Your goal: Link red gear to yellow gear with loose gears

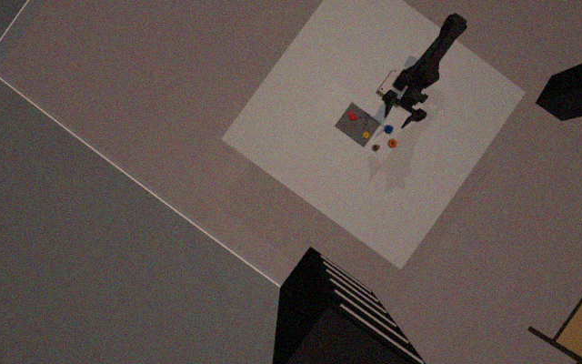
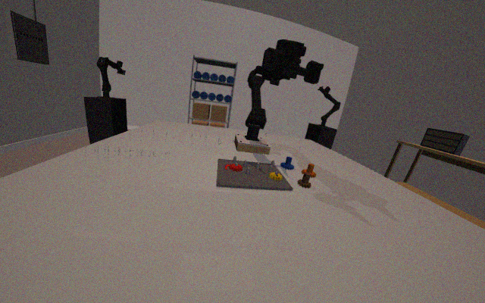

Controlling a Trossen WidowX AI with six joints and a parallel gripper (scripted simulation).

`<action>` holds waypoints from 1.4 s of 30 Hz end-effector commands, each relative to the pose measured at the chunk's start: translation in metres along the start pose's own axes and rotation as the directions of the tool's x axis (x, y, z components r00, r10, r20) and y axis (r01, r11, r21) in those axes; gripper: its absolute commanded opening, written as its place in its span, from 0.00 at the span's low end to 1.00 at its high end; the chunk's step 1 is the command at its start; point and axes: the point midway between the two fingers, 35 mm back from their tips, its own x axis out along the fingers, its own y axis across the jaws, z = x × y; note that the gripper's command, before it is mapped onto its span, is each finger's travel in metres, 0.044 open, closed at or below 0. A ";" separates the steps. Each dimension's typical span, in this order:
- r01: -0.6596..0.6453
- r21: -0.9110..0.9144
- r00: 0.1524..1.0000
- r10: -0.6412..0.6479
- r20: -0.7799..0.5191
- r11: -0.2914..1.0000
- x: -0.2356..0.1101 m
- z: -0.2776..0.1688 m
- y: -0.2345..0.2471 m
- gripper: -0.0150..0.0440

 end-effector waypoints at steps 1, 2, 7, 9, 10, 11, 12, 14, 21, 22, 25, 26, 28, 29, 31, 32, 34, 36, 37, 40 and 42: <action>-0.004 0.007 1.000 0.004 -0.013 1.000 0.002 -0.002 0.001 0.98; -0.014 0.029 0.999 0.015 -0.051 0.999 0.006 -0.008 0.005 1.00; -0.030 0.216 0.904 0.118 -0.410 0.976 0.036 -0.071 0.047 1.00; -0.006 0.254 0.829 0.148 -0.540 0.967 0.041 -0.097 0.065 1.00; 0.004 0.261 0.786 0.158 -0.598 0.965 0.042 -0.110 0.074 1.00; 0.015 0.263 0.744 0.165 -0.647 0.965 0.042 -0.121 0.082 1.00; 0.028 0.265 0.707 0.168 -0.687 0.964 0.042 -0.130 0.089 1.00; 0.072 0.267 0.612 0.169 -0.772 0.961 0.038 -0.151 0.102 1.00; 0.328 0.103 0.136 0.061 -0.989 0.939 -0.004 -0.223 0.143 1.00; 0.355 0.060 0.075 0.036 -0.997 0.933 -0.011 -0.229 0.147 1.00; 0.374 0.022 0.025 0.014 -1.000 0.927 -0.018 -0.234 0.149 1.00; 0.374 0.022 0.025 0.014 -1.000 0.927 -0.021 -0.234 0.148 1.00; 0.374 0.022 0.025 0.014 -1.000 0.927 -0.023 -0.234 0.147 1.00; 0.374 0.022 0.025 0.014 -1.000 0.927 -0.023 -0.236 0.147 1.00; 0.374 0.022 0.025 0.014 -1.000 0.927 -0.022 -0.245 0.147 1.00; 0.374 0.022 0.025 0.014 -1.000 0.927 -0.022 -0.248 0.147 1.00; 0.374 0.022 0.025 0.014 -1.000 0.927 -0.022 -0.249 0.147 1.00; 0.374 0.022 0.025 0.014 -1.000 0.927 -0.022 -0.249 0.147 1.00; 0.374 0.022 0.025 0.014 -1.000 0.927 -0.022 -0.250 0.147 1.00; 0.374 0.022 0.025 0.014 -1.000 0.927 -0.022 -0.253 0.148 1.00; 0.374 0.022 0.025 0.014 -1.000 0.927 -0.022 -0.257 0.148 1.00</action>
